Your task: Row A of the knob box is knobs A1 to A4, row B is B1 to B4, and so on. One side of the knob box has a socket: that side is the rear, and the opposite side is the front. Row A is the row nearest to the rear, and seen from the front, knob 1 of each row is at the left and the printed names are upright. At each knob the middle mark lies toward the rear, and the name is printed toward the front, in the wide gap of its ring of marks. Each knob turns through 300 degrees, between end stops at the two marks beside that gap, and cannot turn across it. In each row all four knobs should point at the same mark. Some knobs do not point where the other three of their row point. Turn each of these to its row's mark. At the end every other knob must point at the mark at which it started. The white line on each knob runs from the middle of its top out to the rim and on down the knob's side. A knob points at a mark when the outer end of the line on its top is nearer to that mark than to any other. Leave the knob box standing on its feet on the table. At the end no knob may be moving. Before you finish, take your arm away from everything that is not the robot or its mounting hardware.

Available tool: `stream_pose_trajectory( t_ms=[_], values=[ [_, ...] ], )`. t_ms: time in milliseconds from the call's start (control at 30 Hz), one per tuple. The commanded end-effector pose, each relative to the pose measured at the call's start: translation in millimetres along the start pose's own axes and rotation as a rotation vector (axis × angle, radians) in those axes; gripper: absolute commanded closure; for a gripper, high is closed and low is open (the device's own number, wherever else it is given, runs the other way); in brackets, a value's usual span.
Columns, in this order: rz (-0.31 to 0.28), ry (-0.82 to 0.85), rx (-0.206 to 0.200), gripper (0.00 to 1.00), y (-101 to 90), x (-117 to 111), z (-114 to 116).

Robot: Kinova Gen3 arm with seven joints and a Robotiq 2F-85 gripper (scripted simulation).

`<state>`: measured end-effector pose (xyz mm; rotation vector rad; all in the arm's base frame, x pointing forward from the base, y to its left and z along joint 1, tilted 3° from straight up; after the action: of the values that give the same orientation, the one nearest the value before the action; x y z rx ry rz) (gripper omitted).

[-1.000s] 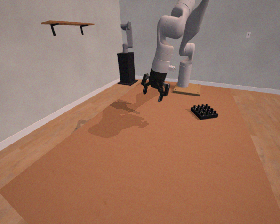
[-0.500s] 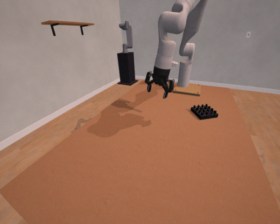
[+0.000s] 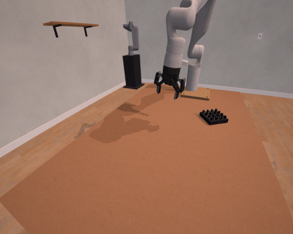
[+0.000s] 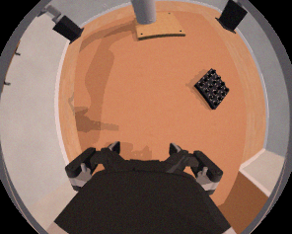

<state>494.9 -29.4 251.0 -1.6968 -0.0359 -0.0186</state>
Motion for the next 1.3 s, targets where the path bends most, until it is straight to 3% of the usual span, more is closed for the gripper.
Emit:
stream_pose_trajectory(
  t_ms=[0, 167, 400, 467, 733, 800, 1067, 1133, 1267],
  values=[
    [-0.005, 0.001, 0.001, 0.00, -2.6, 0.3, -0.5],
    [0.003, -0.025, 0.033, 0.00, -13.6, -8.7, 4.9],
    [0.003, -0.025, 0.033, 0.00, -13.6, -8.7, 4.9],
    [0.010, -0.052, 0.062, 0.00, -25.1, -18.0, 10.3],
    [0.010, -0.052, 0.062, 0.00, -25.1, -18.0, 10.3],
    [0.017, -0.082, 0.091, 0.00, -36.9, -27.8, 15.6],
    [0.017, -0.082, 0.091, 0.00, -36.9, -27.8, 15.6],
    [0.022, -0.114, 0.117, 0.00, -49.0, -37.9, 20.9],
    [0.022, -0.114, 0.117, 0.00, -49.0, -37.9, 20.9]
  ],
)
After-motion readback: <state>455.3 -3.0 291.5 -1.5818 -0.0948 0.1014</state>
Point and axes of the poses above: the point where the finger pads meet when closed, its own y axis out along the fingers, its own z axis across the jaws, x = y × z, the point moved 10 cm from there along -y, back along the fingers, and after that the axes turned 8 degrees about -y, right-handed, at the moved point
